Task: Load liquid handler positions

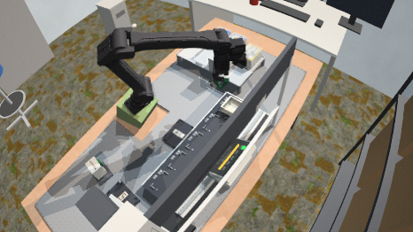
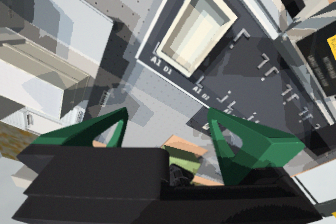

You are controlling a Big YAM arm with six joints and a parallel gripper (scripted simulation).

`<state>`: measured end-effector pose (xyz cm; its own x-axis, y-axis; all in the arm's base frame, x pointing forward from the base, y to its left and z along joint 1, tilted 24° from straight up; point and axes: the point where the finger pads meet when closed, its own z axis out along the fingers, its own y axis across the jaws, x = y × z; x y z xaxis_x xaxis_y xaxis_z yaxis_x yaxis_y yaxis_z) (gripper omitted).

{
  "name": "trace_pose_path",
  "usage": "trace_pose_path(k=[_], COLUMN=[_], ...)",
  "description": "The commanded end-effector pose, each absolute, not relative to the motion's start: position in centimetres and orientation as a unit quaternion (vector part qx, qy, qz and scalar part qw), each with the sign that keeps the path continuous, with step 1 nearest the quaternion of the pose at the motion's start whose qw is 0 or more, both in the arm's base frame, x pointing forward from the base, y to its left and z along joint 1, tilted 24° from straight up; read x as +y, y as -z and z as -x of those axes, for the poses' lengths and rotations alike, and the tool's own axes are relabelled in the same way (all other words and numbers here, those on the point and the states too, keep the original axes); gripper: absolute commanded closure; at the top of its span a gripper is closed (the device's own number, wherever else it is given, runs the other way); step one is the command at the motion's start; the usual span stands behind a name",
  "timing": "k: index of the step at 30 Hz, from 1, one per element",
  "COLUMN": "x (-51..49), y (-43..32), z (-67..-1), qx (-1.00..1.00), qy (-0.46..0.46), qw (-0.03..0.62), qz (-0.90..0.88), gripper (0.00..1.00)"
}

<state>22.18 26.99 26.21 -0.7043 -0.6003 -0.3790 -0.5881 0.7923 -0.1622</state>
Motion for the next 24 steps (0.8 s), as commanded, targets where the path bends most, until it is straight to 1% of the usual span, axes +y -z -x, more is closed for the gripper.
trace_pose_path(k=[1,5,9,10,24], x=[27.6,27.6,27.6,27.2,26.4], y=[-27.5,-27.5,-27.5,-27.1,-23.6], z=[-22.5,-22.5,-22.5,-21.3,-15.0], qx=[0.902,0.886,0.886,0.879,0.812], qy=[0.016,0.025,0.025,0.027,0.060], qw=[0.222,0.221,0.221,0.223,0.208], qz=[0.371,0.407,0.407,0.421,0.542], gripper=[0.00,0.00,0.00,0.00,0.00])
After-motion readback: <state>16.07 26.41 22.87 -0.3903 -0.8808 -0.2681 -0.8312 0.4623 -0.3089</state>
